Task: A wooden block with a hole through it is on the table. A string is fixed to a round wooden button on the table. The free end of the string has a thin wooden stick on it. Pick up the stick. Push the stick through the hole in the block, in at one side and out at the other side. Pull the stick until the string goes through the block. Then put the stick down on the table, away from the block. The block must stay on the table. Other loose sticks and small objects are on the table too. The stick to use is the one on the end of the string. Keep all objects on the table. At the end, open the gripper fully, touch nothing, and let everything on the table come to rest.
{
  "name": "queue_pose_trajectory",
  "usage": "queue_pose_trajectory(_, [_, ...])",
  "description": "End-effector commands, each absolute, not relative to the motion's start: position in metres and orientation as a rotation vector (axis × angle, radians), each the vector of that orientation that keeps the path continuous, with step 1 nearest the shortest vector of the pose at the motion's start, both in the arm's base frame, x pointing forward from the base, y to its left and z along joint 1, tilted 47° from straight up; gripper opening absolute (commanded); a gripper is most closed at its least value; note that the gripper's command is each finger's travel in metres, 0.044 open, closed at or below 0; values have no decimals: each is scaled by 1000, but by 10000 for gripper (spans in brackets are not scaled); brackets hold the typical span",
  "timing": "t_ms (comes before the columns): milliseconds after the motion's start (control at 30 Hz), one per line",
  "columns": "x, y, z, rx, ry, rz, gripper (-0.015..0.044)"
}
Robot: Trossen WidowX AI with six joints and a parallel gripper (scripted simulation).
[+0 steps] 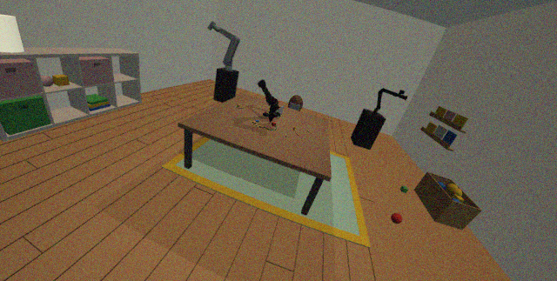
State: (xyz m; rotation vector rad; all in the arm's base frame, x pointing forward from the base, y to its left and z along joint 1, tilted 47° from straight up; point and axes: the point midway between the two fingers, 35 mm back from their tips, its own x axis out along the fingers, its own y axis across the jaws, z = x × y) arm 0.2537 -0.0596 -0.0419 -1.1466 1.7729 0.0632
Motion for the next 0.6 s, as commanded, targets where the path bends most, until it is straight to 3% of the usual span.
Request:
queue_pose_trajectory(0, [250, -62, -39, -1150, 1773, 67, 0])
queue_pose_trajectory(567, [235, -71, -27, -1145, 1778, 70, 0])
